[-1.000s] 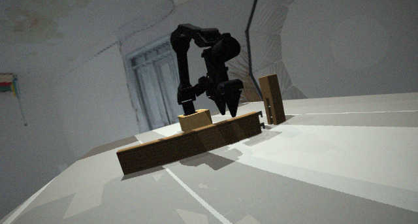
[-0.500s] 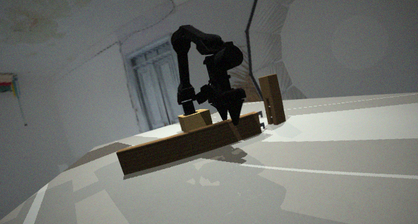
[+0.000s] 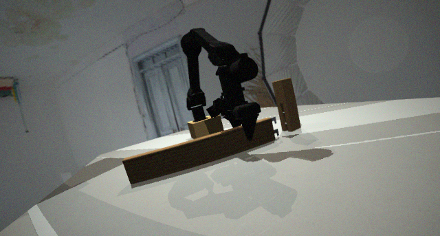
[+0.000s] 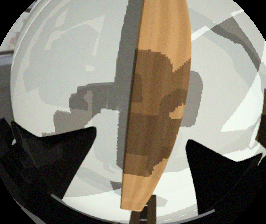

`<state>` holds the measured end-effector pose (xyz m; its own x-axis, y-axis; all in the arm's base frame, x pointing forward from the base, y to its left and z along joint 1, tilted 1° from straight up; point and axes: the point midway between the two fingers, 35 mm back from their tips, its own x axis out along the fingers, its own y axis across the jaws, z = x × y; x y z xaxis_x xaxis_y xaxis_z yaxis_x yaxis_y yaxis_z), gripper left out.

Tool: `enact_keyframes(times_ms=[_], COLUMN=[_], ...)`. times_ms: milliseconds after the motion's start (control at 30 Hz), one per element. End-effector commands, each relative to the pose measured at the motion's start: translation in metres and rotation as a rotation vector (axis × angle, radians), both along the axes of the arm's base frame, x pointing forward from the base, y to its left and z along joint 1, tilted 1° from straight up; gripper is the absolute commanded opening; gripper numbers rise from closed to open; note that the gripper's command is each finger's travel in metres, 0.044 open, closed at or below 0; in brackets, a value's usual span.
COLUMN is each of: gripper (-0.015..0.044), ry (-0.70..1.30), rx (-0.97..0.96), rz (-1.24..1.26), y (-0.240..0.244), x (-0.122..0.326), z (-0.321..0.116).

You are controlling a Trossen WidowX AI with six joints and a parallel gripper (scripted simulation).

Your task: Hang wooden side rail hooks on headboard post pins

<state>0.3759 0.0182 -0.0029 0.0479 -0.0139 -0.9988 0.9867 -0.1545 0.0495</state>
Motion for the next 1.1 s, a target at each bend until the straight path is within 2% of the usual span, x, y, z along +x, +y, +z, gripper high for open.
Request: enact_keyframes(times_ms=[0,267,667,867,967,1067], gripper=[0.0440,0.0440,0.0125,0.0085,0.0006,0.0000], ry=[0.008,0.008,0.008,0.008,0.008,0.008], rx=[-0.005,-0.005,-0.005,-0.005,-0.005,-0.005], rz=[-0.002,-0.002,-0.002,-0.002,-0.002,-0.002], y=[-0.0010,-0.0012,-0.0012,-0.0012,-0.0012,-0.0012], x=[-0.0019,-0.0024,-0.0024,-0.0024,-0.0024,-0.0024], z=[-0.0090,-0.0160,-0.0160,-0.0160,-0.0160,-0.0160])
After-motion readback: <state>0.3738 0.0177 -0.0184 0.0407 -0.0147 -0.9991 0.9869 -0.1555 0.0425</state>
